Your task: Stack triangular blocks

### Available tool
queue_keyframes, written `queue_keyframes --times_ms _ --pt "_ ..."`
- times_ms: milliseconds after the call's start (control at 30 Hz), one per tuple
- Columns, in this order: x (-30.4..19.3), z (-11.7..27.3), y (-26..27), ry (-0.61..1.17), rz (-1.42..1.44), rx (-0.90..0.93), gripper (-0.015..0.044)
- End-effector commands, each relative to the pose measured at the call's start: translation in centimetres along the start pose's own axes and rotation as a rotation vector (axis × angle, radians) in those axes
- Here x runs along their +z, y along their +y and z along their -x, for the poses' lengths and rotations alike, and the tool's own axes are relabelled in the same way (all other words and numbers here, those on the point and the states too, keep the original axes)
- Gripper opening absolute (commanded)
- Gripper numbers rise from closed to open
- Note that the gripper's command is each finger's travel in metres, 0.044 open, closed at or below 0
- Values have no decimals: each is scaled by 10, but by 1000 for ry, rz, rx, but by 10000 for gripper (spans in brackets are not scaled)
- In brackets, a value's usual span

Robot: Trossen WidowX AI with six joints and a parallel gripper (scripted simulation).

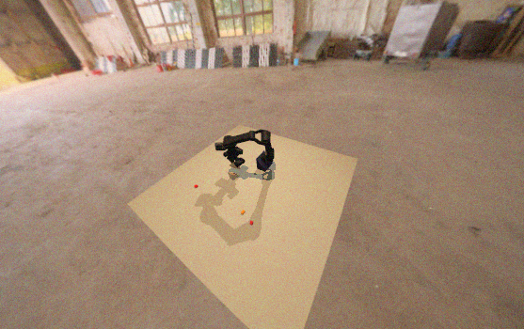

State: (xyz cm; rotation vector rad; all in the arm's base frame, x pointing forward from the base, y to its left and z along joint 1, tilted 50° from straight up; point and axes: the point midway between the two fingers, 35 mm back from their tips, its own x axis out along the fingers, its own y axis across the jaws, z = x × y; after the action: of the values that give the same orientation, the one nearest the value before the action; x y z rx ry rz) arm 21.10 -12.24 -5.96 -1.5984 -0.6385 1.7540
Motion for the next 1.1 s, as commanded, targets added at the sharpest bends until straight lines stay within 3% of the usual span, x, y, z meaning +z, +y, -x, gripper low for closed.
queue_keyframes --times_ms 0,233,1067 --pt "-3 -7 0 9 -6 -1 0" --pt "-13 -31 0 9 -5 -2 0" --pt "-14 -33 -1 7 -11 -4 0"
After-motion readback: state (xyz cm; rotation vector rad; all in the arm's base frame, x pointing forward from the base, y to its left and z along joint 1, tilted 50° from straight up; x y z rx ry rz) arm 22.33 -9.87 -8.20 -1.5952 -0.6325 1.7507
